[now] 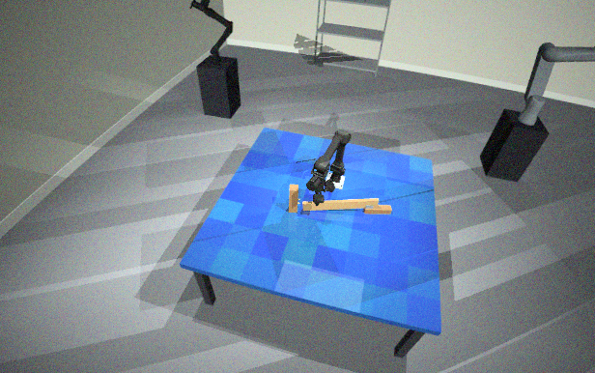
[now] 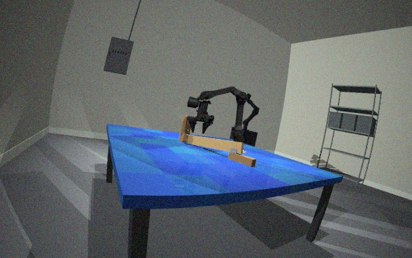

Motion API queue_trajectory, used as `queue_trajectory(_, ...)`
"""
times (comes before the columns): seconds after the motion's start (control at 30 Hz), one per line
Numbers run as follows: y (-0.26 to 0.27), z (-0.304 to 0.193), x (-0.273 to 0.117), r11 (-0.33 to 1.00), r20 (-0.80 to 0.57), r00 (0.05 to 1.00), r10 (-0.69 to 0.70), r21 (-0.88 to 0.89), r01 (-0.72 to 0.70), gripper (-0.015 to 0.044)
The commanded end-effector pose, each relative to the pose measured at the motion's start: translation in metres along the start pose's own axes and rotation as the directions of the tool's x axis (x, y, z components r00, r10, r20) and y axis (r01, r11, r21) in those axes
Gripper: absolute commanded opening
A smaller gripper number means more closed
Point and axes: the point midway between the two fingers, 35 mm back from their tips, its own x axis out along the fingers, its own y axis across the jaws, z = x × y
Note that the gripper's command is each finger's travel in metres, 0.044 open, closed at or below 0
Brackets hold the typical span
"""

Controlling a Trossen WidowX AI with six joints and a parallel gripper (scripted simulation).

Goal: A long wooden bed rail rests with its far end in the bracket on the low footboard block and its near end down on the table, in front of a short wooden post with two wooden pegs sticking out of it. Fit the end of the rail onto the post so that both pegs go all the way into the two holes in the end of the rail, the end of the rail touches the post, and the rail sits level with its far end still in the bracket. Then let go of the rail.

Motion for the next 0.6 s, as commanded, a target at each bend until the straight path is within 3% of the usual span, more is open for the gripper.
queue_trajectory(0.0,0.001,-0.001,-0.001,1.000,0.010,1.000,0.005,-0.022,-0.005,0.0440)
queue_trajectory(0.57,-0.001,-0.002,0.026,1.000,0.010,1.000,0.005,-0.022,-0.005,0.0440)
